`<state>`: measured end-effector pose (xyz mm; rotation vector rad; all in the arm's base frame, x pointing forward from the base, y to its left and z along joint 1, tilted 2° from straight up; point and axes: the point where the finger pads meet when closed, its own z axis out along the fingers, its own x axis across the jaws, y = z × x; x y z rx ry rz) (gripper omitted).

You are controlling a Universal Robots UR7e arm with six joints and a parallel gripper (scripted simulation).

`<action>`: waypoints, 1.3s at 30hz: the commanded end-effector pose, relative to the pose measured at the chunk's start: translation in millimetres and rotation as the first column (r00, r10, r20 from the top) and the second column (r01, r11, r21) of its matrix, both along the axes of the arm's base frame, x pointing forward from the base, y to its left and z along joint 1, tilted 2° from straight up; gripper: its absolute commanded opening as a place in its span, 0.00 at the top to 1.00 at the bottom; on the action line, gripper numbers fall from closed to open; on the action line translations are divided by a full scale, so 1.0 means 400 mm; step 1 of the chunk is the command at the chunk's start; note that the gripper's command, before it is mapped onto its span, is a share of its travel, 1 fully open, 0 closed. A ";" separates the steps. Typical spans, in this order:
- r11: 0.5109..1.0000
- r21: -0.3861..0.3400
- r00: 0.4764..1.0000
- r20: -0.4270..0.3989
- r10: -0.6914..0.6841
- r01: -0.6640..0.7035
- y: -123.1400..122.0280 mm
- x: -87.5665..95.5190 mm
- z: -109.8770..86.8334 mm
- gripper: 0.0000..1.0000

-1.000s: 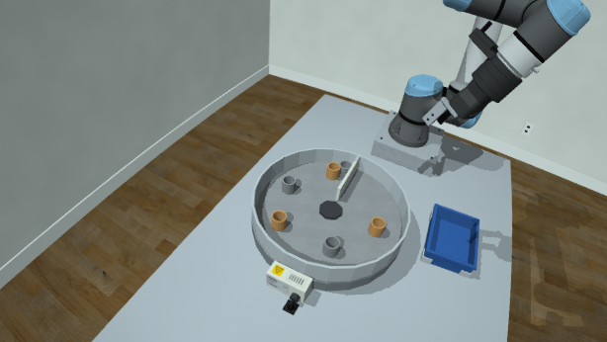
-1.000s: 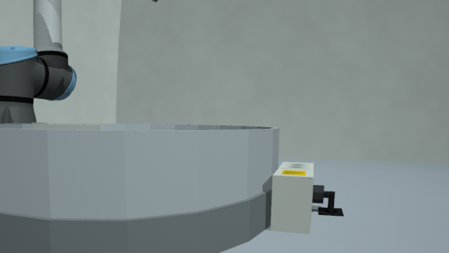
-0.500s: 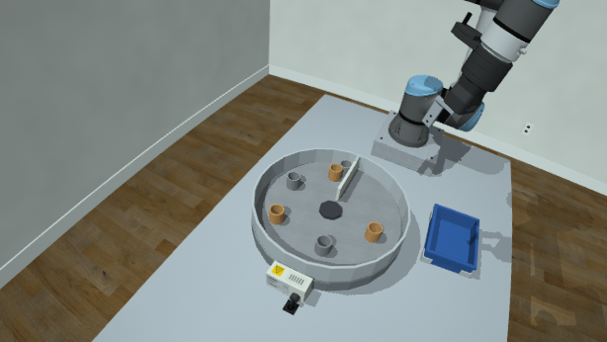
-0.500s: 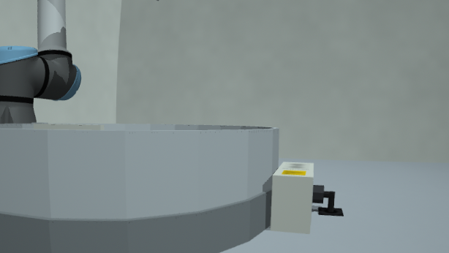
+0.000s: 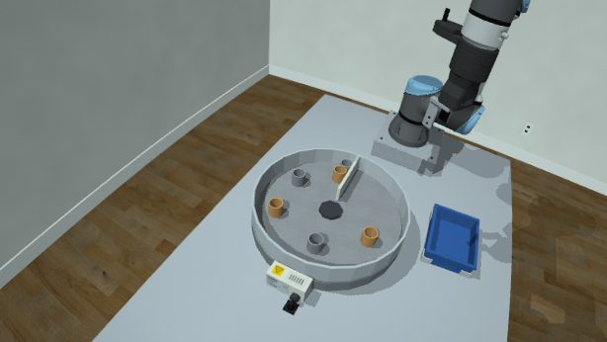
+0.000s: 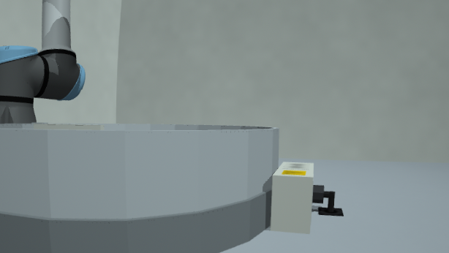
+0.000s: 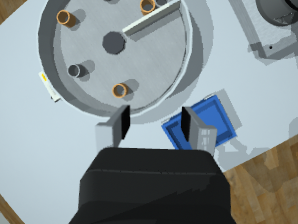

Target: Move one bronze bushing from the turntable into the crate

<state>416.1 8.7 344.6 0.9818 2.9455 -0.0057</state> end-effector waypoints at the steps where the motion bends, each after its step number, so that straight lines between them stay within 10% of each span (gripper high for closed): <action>1: 1.000 0.028 1.000 -0.003 0.002 -0.002 -0.001 0.000 -0.001 0.00; 39: 1.000 0.026 1.000 -0.004 0.001 -0.001 -0.202 -0.120 -0.156 0.00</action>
